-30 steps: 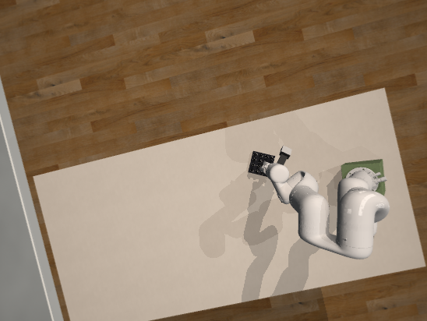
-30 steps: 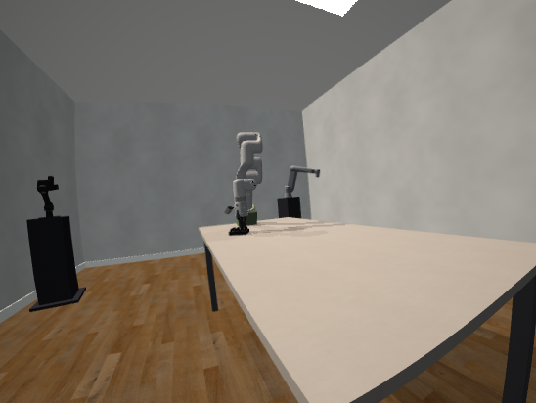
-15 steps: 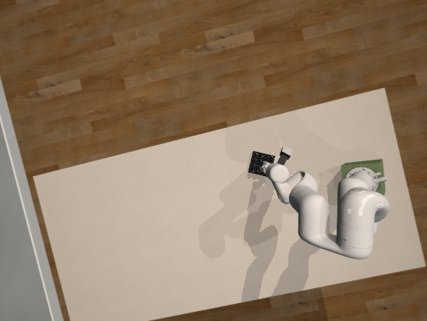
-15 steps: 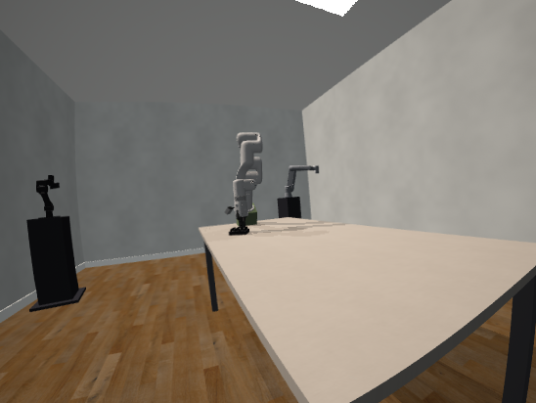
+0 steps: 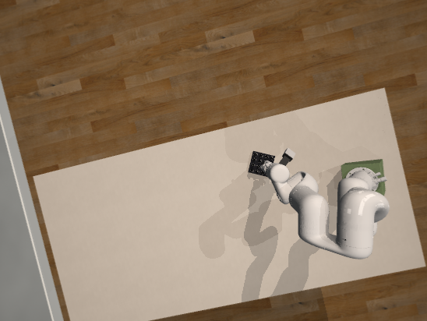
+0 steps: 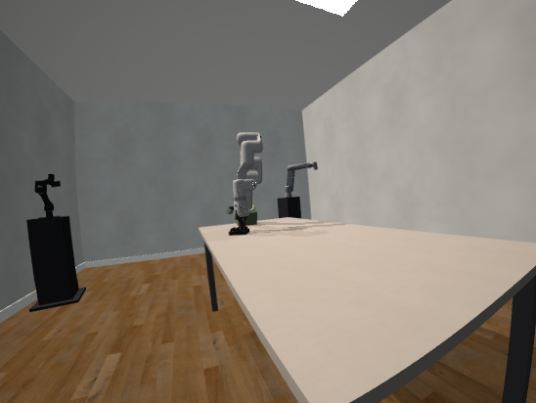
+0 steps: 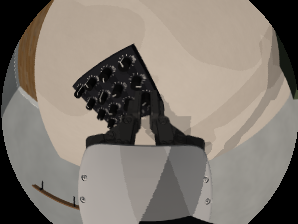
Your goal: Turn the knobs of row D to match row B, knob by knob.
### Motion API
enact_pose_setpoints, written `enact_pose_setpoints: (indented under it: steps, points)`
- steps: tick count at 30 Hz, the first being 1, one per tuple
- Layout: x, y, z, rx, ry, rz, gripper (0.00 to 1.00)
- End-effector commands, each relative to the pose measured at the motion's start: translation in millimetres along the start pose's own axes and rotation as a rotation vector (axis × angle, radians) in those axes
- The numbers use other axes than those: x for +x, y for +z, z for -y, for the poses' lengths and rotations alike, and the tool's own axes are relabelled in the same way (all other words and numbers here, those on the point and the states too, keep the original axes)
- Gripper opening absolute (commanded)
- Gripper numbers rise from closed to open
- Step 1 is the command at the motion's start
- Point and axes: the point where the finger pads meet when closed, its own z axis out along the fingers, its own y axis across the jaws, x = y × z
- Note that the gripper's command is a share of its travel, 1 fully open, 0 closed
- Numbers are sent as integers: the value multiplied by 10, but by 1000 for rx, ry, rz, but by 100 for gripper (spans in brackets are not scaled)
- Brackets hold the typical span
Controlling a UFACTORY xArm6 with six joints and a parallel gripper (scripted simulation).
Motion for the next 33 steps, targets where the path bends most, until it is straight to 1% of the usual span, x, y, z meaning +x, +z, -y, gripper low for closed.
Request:
enact_pose_setpoints:
  steps: [1,4,17,19,26,33]
  points:
    - [-6,-5,8,1,79,-5,8]
    - [-6,-5,8,1,127,-5,8]
    - [-6,-5,8,2,472,-5,8]
    - [-6,-5,8,2,472,-5,8]
    - [-6,-5,8,2,641,-5,8]
    - [-6,-5,8,2,768,-5,8]
